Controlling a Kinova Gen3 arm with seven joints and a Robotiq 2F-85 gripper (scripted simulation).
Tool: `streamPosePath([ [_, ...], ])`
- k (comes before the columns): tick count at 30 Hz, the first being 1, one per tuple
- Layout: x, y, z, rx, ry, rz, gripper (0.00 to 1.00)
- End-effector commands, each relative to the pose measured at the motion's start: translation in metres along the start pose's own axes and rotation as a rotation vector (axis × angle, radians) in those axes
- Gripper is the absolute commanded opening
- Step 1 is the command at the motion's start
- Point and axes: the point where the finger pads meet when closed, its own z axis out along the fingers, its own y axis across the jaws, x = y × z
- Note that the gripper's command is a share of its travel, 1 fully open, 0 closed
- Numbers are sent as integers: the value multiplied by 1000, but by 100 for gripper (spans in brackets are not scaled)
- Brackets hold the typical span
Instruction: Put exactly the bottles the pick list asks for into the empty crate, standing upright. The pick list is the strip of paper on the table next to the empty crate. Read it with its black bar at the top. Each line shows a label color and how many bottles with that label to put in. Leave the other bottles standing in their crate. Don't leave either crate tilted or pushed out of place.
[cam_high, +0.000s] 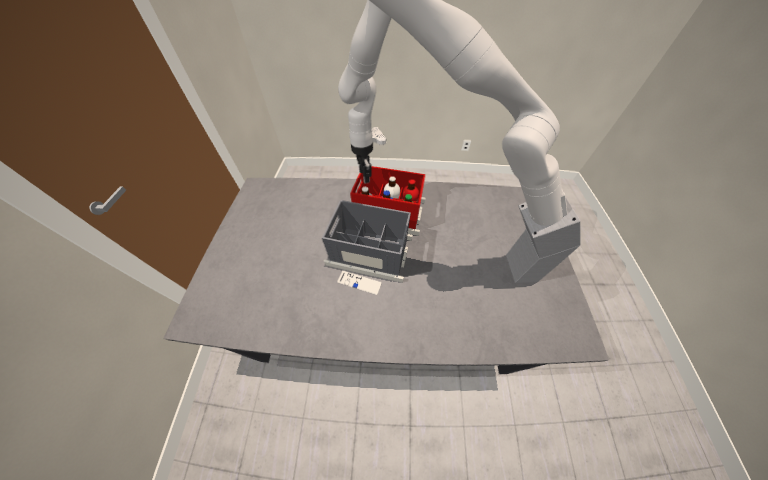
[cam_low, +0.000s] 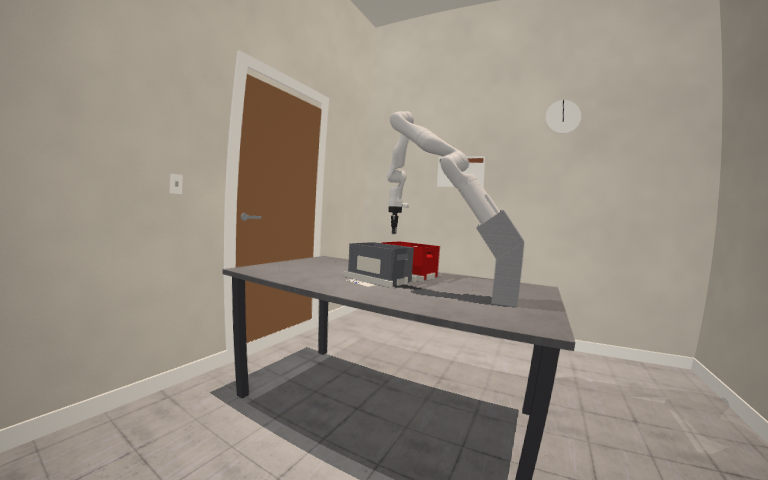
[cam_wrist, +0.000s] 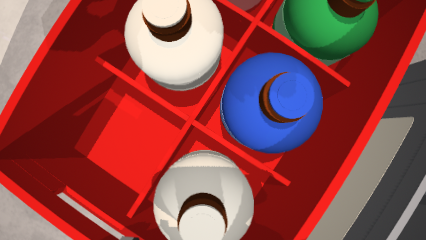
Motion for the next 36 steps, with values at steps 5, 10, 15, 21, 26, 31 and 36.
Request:
streamPosePath([
  [5,0,0,-1,1,-10,-235,67],
  [10,0,0,-1,1,-10,-235,67],
  [15,0,-1,-1,1,-9,-235,67],
  [21,0,0,7,1,-10,-235,67],
  [26,0,0,14,1,-10,-235,67],
  [31,0,0,18,1,-10,-235,67],
  [36,0,0,25,1,-10,-235,67],
])
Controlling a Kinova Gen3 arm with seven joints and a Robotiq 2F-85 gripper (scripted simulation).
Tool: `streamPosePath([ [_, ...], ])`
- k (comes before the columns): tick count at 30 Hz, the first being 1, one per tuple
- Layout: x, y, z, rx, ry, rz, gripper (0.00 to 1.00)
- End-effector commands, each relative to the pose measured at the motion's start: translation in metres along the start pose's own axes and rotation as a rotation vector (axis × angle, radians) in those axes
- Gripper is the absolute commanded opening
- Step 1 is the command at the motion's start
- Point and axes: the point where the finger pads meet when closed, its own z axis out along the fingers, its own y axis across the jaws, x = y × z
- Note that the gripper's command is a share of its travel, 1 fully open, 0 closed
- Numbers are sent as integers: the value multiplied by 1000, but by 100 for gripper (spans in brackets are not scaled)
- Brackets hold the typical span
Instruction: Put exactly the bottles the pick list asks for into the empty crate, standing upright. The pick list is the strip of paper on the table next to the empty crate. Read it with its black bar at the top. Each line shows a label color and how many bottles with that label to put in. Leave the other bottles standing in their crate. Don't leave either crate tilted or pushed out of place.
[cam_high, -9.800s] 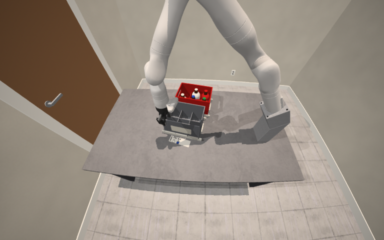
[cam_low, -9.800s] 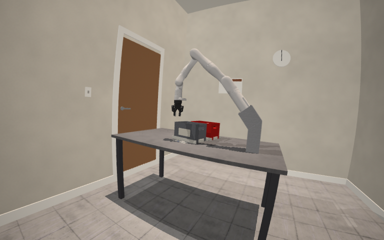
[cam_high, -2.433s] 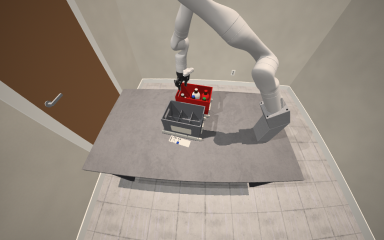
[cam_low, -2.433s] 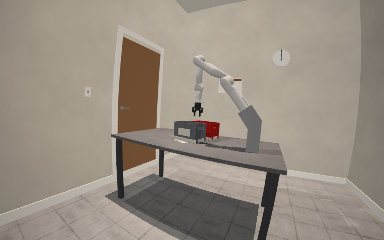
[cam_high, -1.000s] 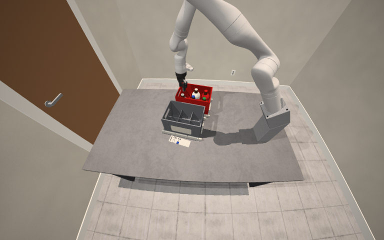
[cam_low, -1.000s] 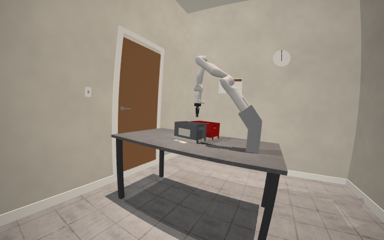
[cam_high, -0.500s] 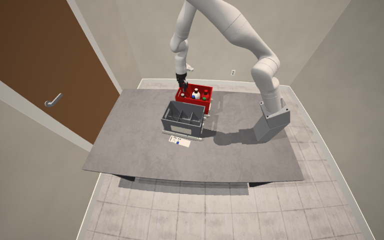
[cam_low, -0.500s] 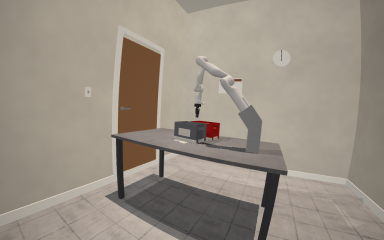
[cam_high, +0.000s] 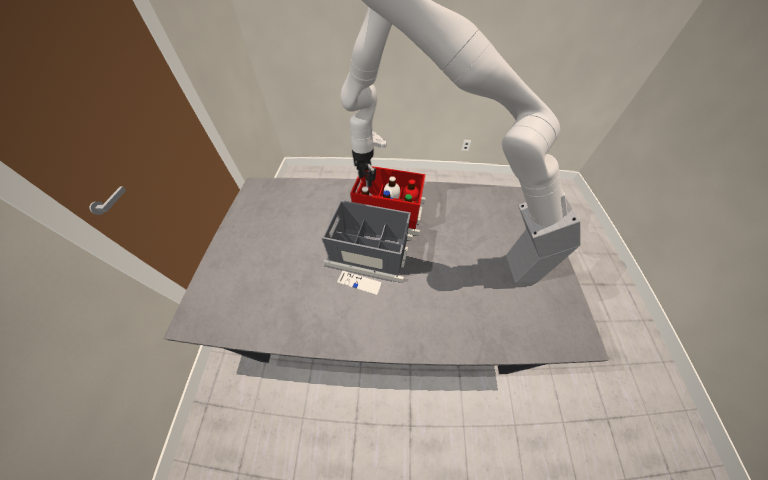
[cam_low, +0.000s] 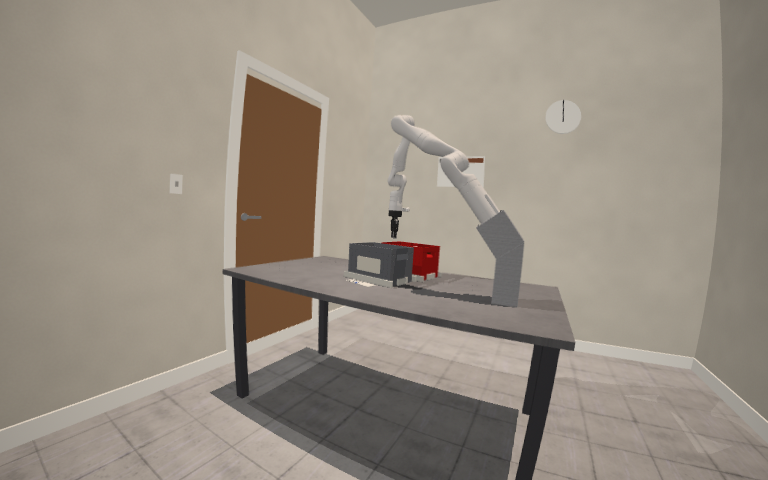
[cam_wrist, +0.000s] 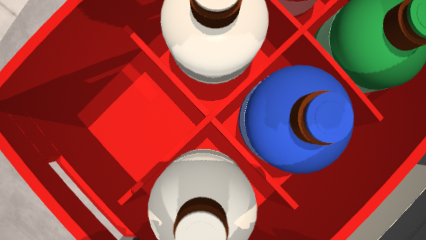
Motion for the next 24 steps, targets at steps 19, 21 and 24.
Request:
streamPosePath([
  [19,0,-1,24,2,0,0,67],
  [21,0,-1,27,2,0,0,67],
  [24,0,-1,31,2,0,0,67],
])
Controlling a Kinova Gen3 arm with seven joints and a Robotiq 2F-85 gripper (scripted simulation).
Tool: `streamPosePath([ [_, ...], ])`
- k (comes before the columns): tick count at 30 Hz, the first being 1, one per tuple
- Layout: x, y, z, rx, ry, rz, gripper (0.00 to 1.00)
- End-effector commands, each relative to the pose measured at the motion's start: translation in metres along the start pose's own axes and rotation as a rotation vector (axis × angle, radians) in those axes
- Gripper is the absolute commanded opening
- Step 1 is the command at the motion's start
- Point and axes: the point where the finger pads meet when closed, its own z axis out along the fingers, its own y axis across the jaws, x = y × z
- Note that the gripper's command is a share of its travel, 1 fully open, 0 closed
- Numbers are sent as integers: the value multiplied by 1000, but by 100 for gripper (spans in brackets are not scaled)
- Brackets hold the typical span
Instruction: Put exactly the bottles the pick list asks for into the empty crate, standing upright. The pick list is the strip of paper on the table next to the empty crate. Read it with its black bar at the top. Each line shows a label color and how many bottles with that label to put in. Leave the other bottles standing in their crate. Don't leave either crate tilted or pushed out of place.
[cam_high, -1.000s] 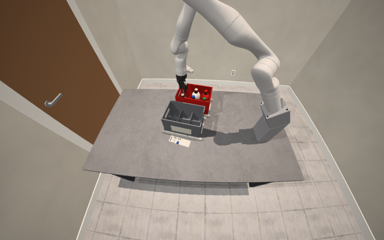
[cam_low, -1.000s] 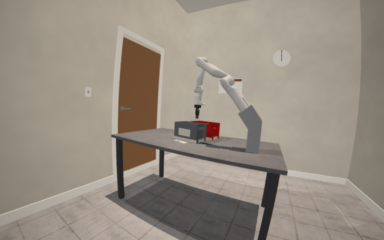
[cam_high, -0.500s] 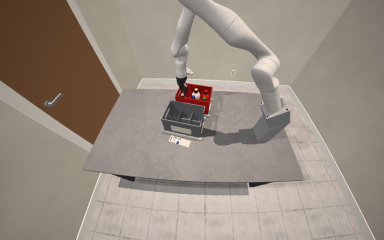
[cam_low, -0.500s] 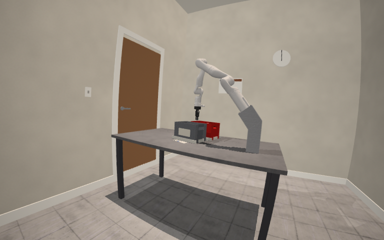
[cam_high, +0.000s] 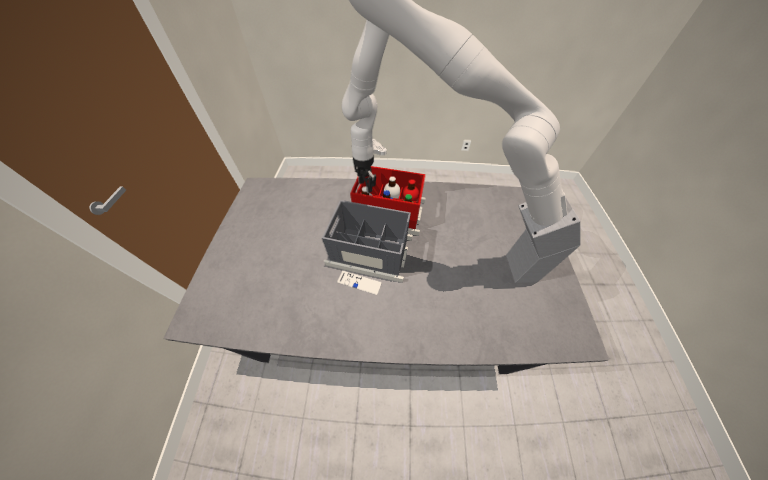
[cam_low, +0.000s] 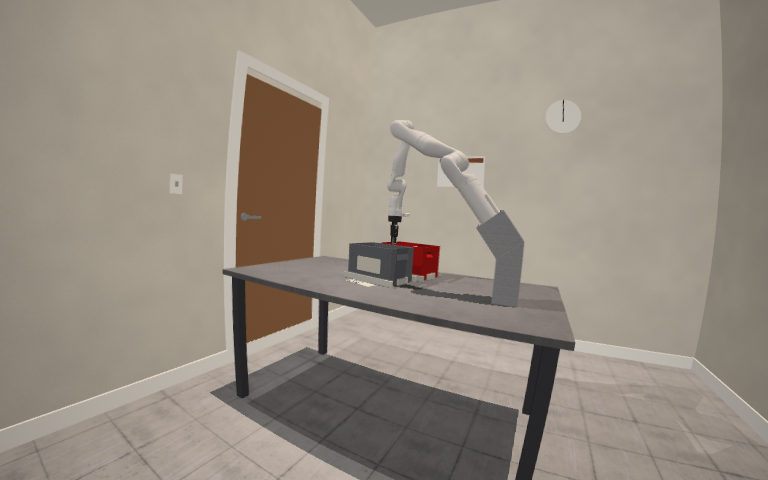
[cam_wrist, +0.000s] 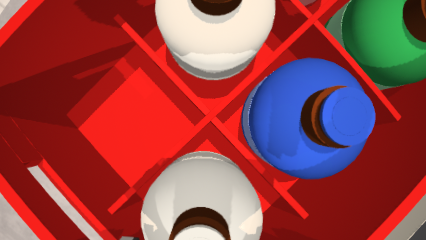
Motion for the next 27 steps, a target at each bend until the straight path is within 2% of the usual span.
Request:
streamPosePath([
  [1,0,-1,3,2,0,0,67],
  [27,0,-1,32,2,0,0,67],
])
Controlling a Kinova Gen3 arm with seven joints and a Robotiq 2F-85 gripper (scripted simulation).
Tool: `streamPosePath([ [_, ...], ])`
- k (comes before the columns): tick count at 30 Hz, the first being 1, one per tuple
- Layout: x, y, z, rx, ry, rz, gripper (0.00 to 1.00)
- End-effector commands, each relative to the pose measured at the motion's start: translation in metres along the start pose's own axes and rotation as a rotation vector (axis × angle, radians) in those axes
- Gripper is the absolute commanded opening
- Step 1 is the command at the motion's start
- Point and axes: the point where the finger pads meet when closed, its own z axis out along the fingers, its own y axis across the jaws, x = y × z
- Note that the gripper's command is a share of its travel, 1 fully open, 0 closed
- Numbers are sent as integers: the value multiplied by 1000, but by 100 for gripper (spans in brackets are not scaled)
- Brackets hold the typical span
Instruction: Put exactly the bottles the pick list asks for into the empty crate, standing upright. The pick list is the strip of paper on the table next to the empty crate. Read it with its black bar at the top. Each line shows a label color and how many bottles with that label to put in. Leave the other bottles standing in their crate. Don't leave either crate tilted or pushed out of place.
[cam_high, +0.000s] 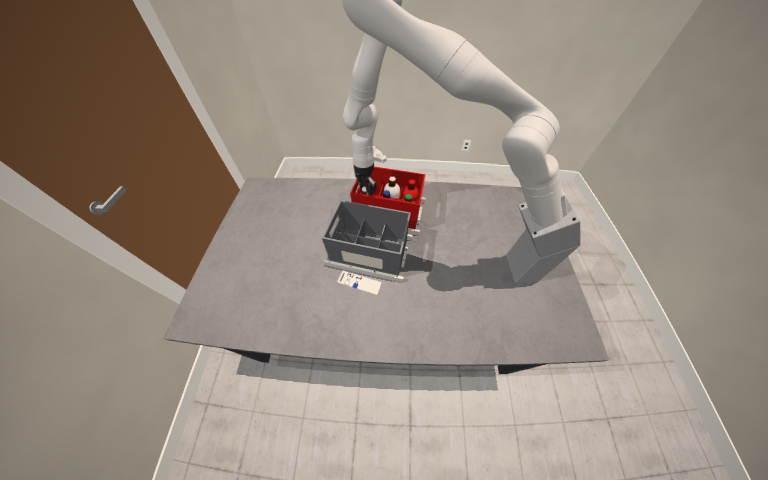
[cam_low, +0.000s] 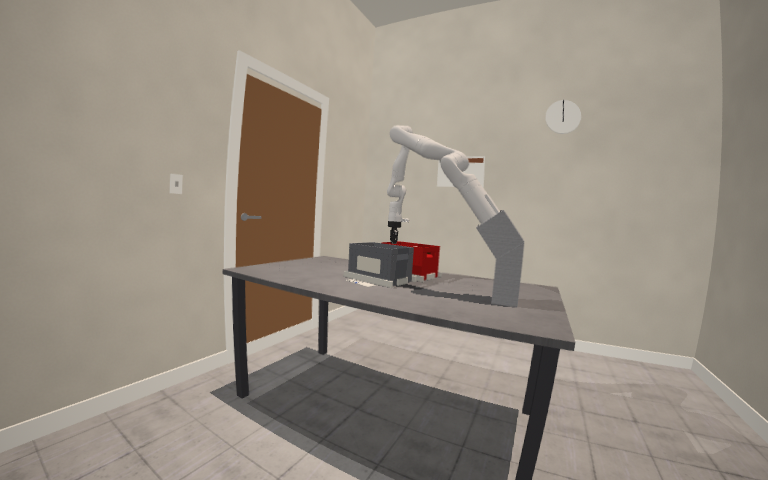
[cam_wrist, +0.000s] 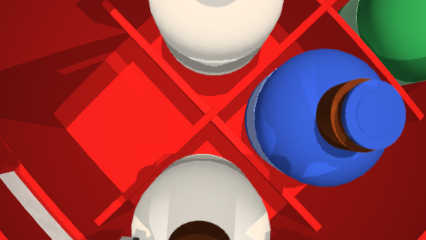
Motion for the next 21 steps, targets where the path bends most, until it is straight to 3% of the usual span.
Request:
streamPosePath([
  [1,0,-1,2,2,0,0,67],
  [12,0,-1,2,2,0,0,67],
  [13,0,-1,-1,2,0,0,48],
  [21,0,-1,-1,2,0,0,48],
])
